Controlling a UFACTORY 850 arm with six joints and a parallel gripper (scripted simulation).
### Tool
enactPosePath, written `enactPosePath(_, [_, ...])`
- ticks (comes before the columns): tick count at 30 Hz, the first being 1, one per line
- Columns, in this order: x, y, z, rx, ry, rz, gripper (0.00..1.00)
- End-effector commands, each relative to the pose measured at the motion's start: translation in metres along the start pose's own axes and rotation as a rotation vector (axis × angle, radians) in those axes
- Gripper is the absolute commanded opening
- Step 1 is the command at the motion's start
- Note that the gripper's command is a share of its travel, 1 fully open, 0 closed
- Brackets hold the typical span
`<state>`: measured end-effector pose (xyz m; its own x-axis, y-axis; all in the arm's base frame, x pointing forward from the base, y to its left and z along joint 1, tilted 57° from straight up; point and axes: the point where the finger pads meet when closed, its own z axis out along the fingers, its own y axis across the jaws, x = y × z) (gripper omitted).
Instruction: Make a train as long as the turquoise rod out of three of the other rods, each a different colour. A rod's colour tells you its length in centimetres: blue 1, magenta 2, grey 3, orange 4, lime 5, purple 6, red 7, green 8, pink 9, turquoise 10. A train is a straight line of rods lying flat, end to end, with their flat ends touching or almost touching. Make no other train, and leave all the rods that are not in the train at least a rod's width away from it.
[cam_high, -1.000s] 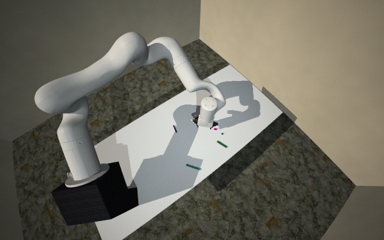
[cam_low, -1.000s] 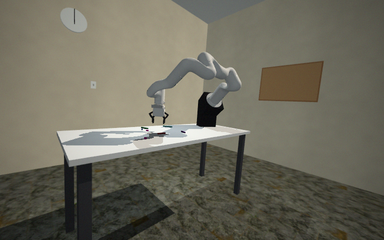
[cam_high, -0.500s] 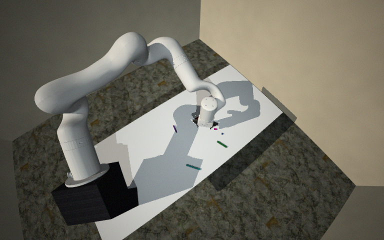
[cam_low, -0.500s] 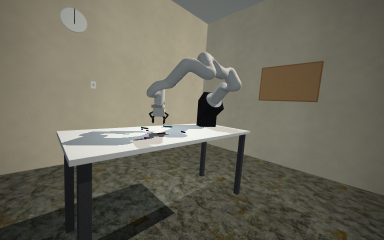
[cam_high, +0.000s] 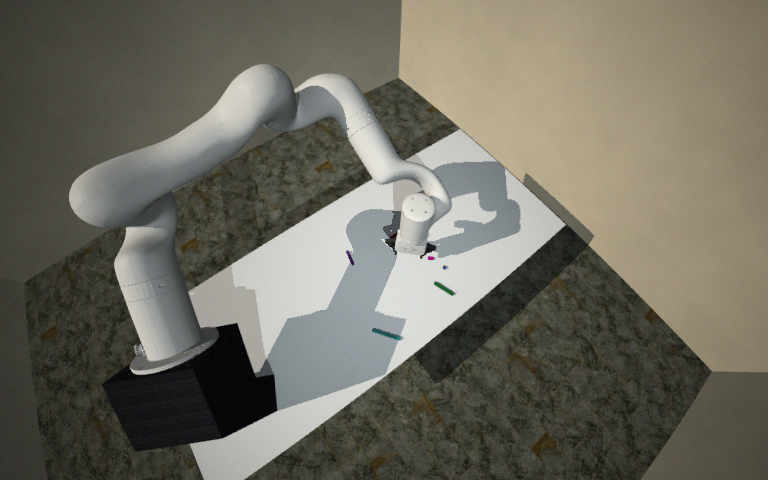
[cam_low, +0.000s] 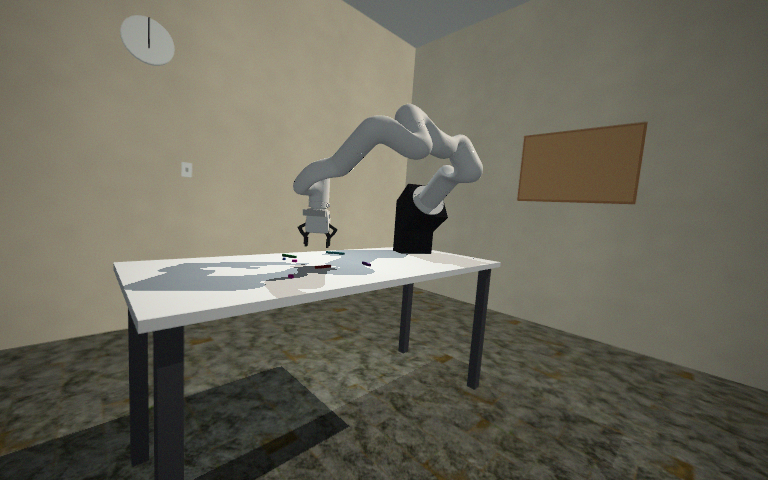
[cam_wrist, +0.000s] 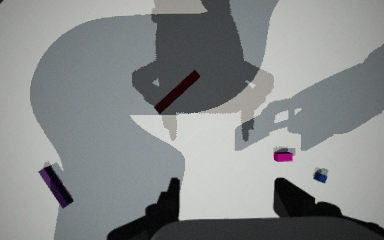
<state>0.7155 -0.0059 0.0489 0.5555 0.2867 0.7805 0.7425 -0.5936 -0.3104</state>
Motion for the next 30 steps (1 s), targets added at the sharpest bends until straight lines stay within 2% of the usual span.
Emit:
enactPosePath(1, [0.0,0.001,-0.001,-0.001,0.001,0.0,1.0])
enactPosePath(23, [0.0,0.0,-0.001,-0.001,0.001,-0.005,1.0])
enactPosePath(26, [-0.001,-0.006,0.0,-0.001,0.002,-0.064,1.0])
enactPosePath(30, [-0.007,-0.023,0.0,0.0,0.003,-0.226,1.0])
